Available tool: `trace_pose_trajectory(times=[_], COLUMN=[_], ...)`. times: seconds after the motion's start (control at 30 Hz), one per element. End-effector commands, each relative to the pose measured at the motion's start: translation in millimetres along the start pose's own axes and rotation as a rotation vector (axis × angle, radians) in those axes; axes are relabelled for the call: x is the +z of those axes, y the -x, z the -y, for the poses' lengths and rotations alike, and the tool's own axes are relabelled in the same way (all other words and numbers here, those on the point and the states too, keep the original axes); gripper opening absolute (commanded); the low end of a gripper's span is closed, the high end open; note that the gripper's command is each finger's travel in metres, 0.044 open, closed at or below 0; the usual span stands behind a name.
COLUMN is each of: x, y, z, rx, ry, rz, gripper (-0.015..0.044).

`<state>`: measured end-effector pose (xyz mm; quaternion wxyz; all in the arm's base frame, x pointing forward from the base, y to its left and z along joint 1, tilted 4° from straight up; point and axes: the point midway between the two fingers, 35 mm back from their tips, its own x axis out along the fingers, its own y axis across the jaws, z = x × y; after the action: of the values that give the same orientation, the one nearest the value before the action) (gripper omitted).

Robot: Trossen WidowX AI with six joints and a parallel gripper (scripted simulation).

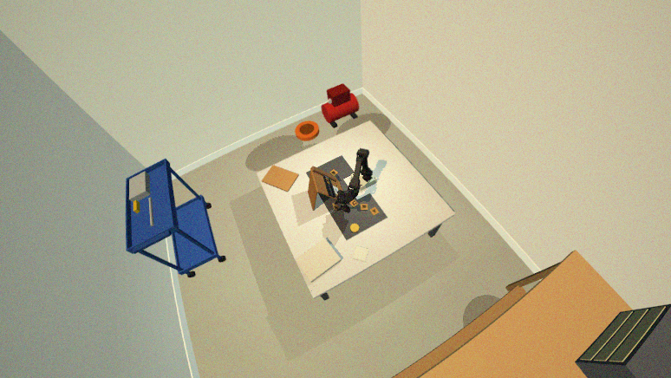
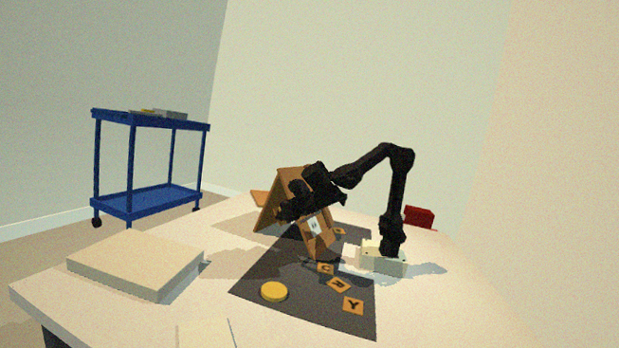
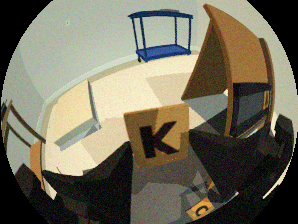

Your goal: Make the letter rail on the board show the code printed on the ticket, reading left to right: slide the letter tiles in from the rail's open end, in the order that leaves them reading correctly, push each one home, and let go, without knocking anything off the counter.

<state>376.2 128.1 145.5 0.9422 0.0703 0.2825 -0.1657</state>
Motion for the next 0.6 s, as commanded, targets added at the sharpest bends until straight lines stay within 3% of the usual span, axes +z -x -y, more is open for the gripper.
trace_pose_trajectory(times=[0.0,0.57], x=[6.7,6.9], y=[4.8,4.6], z=[3.4,4.8], rx=[-0.009,-0.009], ry=[0.043,0.043], rz=[0.044,0.045], gripper=[0.0000,0.0000])
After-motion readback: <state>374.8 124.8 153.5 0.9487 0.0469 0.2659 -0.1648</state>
